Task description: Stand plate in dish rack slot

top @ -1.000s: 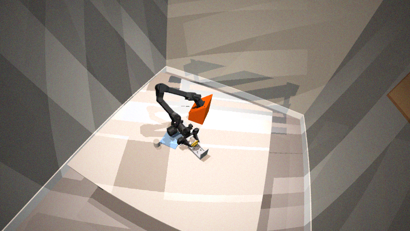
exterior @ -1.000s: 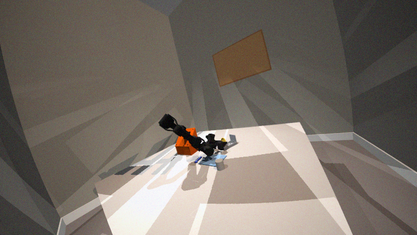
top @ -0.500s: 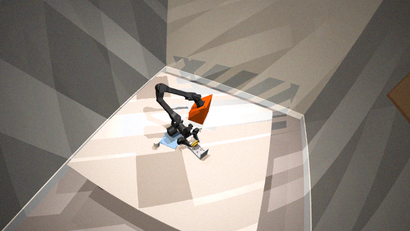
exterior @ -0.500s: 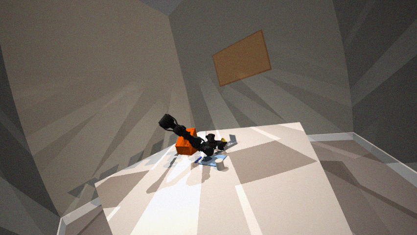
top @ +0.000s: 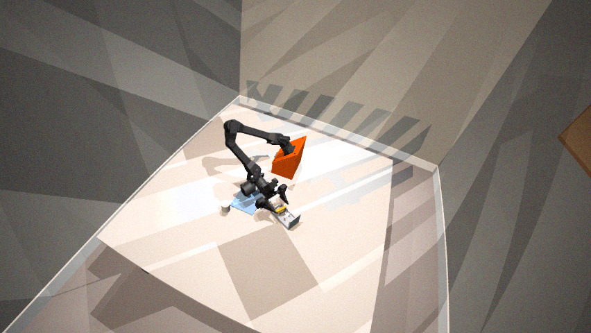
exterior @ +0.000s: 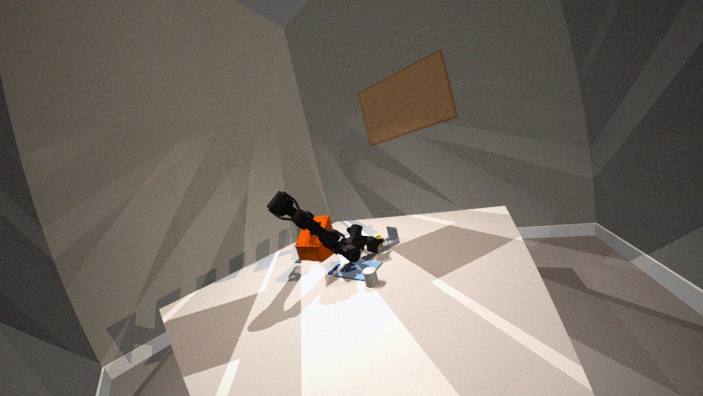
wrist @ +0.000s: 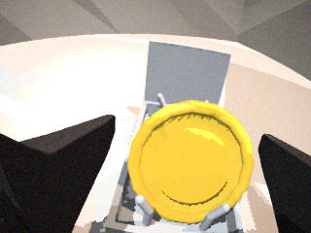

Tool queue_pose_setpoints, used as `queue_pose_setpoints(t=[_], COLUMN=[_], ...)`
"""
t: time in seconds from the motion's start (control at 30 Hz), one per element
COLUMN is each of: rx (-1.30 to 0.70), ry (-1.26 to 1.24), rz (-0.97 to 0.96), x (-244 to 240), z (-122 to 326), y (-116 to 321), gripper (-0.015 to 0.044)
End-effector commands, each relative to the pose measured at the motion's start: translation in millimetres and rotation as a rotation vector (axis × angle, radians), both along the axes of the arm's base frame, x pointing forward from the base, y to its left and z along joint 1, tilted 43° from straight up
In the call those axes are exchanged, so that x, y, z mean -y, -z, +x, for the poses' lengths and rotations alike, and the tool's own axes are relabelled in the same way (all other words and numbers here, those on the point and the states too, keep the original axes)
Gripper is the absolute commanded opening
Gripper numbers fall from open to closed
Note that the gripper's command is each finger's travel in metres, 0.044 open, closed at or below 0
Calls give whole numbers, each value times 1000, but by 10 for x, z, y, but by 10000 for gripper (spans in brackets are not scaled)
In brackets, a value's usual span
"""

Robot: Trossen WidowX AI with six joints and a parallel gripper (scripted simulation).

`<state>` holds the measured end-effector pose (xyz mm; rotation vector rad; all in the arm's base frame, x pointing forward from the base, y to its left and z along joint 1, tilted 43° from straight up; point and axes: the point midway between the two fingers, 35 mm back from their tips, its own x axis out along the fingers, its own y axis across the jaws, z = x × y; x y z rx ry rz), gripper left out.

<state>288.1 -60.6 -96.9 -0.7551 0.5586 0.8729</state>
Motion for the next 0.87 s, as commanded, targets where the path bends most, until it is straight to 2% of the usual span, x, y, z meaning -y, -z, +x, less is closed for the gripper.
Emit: queue_pose_setpoints(t=[0.0,0.27,0.5,0.83], rx=[-4,-10,-29,-300], ry=[-1,5,18,216], rz=[1,26,29,30], x=[-154,-738,-755,-818], z=[69,164,168,105], y=[-206,-829,-835,-753], gripper=[400,400,400,400])
